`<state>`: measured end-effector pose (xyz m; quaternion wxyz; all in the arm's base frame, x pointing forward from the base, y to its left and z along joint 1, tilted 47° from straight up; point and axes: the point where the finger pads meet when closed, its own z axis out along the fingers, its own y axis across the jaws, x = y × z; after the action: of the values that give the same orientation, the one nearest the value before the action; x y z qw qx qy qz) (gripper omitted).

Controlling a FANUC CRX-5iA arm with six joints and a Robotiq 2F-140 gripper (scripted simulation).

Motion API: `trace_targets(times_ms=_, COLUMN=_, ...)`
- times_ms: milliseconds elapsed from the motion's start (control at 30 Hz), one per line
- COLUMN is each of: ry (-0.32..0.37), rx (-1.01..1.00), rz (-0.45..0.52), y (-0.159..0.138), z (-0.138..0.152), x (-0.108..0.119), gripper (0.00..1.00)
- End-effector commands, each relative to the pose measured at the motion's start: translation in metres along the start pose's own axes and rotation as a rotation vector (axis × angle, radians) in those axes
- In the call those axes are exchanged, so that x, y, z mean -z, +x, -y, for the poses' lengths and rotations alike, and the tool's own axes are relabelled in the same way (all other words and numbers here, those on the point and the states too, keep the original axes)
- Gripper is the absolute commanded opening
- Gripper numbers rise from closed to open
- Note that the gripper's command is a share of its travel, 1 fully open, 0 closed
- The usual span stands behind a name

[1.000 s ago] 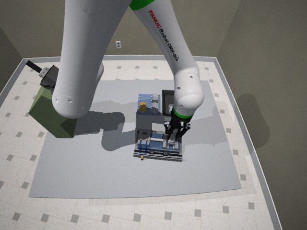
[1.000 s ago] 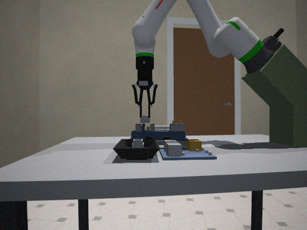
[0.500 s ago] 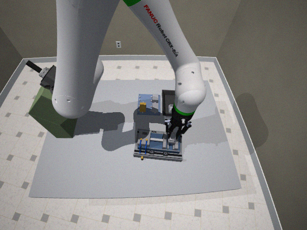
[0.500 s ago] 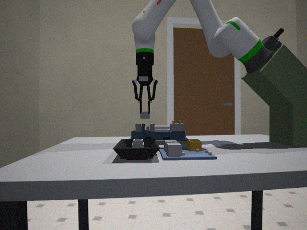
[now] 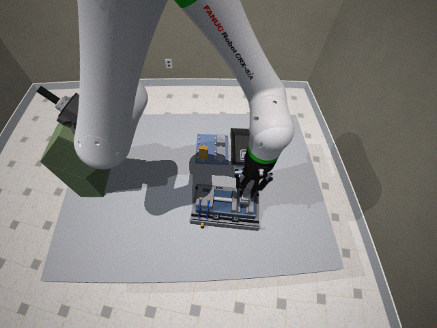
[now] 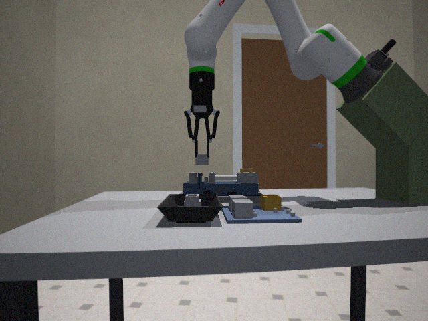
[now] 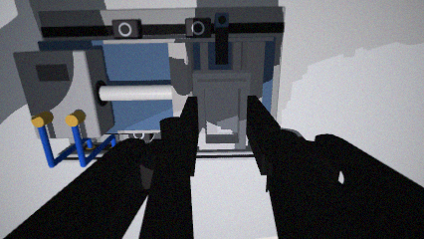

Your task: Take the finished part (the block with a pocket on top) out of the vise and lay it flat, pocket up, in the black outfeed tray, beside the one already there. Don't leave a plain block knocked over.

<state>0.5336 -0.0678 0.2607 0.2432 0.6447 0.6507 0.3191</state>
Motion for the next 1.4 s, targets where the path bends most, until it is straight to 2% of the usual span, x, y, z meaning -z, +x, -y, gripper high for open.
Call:
trace_targets(times_ms=0, ry=-0.002, rx=0.0, rz=0.0, y=0.0, z=-0.001, x=0.001, gripper=0.1)
trace_targets(times_ms=433, ry=-0.002, rx=0.0, rz=0.0, y=0.0, z=-0.001, x=0.005, gripper=0.1)
trace_targets(times_ms=1367, ry=-0.002, rx=0.0, rz=0.0, y=0.0, z=-0.001, x=0.032, gripper=0.1)
